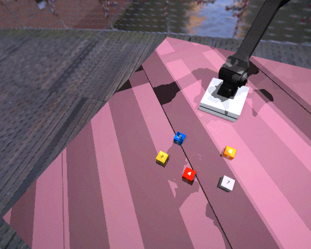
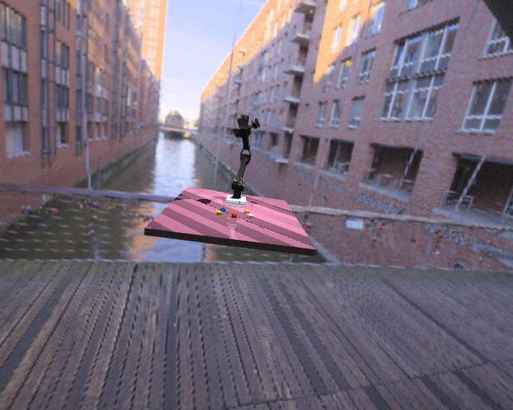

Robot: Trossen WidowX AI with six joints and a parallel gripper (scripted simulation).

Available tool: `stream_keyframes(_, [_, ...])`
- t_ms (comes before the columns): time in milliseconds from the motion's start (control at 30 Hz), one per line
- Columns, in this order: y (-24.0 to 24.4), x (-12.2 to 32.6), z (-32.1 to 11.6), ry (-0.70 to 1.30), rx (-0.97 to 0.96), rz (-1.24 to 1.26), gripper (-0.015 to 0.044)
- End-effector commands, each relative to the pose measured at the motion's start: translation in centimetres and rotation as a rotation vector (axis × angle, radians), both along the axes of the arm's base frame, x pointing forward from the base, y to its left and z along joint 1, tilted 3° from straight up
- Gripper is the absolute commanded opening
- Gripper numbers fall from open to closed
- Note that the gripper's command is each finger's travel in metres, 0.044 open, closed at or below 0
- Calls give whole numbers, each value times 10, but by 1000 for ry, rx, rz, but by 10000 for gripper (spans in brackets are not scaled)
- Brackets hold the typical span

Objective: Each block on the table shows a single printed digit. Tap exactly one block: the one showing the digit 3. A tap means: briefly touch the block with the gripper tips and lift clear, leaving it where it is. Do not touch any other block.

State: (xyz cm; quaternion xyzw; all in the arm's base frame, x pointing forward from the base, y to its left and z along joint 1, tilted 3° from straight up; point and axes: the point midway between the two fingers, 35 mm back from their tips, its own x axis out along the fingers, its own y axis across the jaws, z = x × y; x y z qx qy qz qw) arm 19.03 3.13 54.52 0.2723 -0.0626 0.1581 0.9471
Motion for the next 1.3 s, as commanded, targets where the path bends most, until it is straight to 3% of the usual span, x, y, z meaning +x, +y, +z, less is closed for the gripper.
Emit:
stream_keyframes(0, [-22, 52, -52, 194, -74, -93, 400])
stream_keyframes(400, [-78, 123, -228, 808, -373, -188, 400])
stream_keyframes(567, [-98, 117, -311, 1116, -532, -120, 400])
stream_keyframes(767, [-114, 77, -402, 1507, -727, 107, 400])
stream_keyframes(1267, [-115, 68, -413, 1565, -753, 159, 400])
